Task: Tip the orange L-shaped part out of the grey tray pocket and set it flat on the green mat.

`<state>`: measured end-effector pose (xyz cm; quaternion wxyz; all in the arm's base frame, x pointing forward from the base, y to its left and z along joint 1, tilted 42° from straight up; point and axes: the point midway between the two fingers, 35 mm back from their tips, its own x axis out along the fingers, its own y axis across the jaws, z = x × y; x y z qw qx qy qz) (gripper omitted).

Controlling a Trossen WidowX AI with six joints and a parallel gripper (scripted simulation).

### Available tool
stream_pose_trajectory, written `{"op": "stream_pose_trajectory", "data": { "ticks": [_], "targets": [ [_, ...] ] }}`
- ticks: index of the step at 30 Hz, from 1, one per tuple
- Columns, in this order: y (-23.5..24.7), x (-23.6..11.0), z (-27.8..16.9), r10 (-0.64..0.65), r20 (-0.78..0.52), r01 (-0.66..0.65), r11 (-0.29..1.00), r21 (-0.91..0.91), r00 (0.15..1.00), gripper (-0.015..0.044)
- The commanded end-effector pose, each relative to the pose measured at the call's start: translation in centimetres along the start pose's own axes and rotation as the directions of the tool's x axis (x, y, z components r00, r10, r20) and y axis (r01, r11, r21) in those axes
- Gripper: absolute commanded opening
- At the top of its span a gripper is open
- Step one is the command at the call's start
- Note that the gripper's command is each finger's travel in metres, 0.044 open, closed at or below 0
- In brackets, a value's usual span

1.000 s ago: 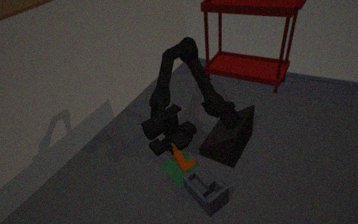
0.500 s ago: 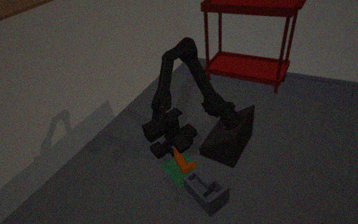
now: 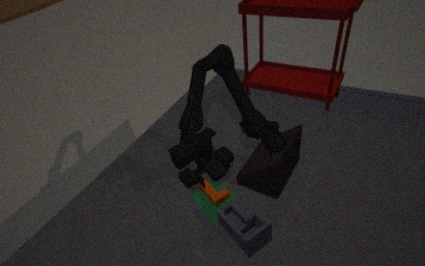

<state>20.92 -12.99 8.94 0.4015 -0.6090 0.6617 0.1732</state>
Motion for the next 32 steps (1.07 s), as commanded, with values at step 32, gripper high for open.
{"op": "stream_pose_trajectory", "data": {
  "ticks": [32],
  "targets": [
    [-0.3,-8.1,0.3,-0.01,0.014,0.011,1.0,-0.004,1.0,0.04]
  ]
}}
